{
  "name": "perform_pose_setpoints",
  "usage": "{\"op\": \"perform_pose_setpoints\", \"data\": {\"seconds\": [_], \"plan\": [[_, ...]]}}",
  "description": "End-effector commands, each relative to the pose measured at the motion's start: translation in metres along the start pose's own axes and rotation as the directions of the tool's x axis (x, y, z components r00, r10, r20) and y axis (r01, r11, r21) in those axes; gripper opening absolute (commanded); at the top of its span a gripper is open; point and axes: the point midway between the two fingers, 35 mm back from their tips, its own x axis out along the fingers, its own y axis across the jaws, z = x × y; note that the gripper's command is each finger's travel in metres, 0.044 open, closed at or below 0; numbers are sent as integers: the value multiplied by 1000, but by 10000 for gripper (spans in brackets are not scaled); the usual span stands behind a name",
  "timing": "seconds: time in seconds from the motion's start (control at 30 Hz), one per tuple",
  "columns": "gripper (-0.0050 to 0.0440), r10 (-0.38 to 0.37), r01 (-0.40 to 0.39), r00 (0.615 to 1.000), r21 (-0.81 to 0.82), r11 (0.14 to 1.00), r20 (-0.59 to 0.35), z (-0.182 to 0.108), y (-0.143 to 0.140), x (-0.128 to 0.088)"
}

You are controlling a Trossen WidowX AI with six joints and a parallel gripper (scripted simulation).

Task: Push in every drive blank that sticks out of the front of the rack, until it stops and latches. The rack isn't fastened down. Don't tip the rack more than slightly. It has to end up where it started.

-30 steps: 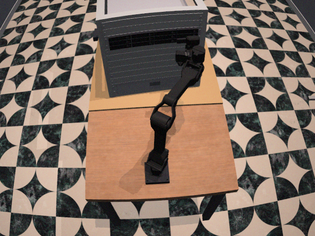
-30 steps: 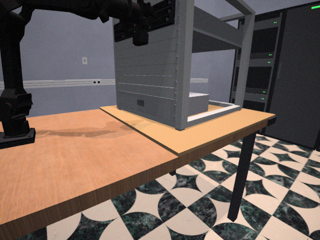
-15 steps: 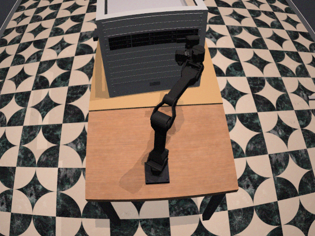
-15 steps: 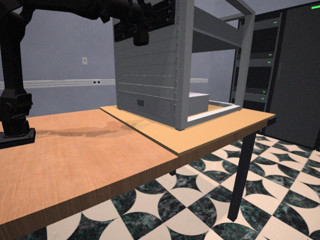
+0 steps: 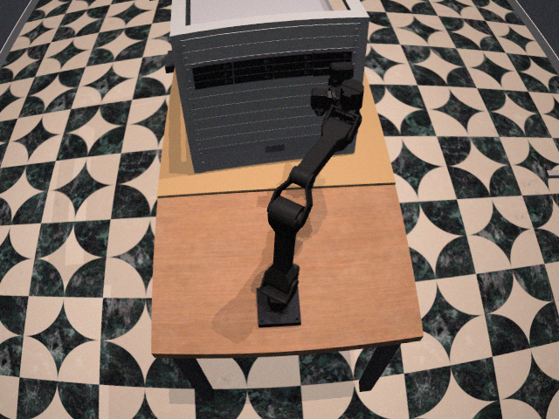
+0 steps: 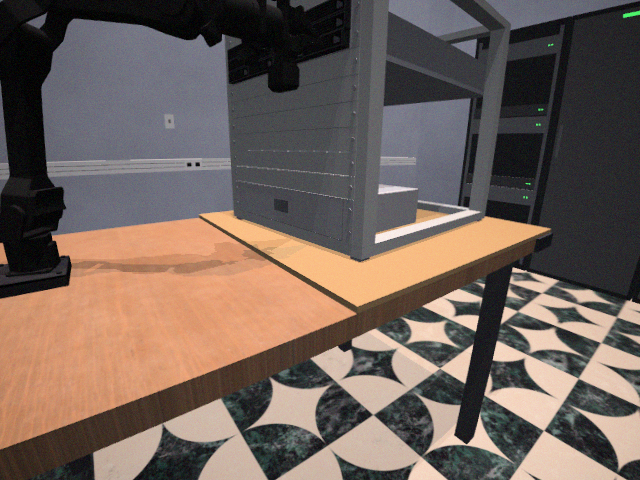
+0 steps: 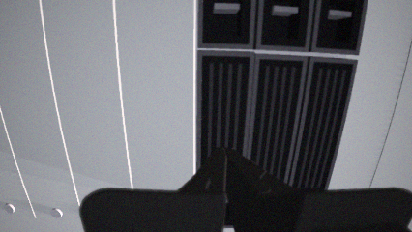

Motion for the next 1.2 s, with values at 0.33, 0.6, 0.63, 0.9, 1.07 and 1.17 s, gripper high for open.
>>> {"op": "perform_pose_setpoints", "data": {"seconds": [0.33, 0.6, 0.63, 0.9, 1.07, 1.17], "plan": [[-50, -13, 13, 1000, -14, 1000, -4, 0, -8, 2], [-50, -13, 13, 1000, -14, 1000, -4, -1, -7, 4], [-50, -13, 13, 1000, -14, 1000, -4, -1, -7, 4], [-50, -13, 13, 1000, -14, 1000, -4, -1, -7, 5], [-50, -13, 13, 1000, -14, 1000, -4, -1, -7, 7], [-50, -13, 13, 1000, -14, 1000, -4, -1, -7, 7]]}}
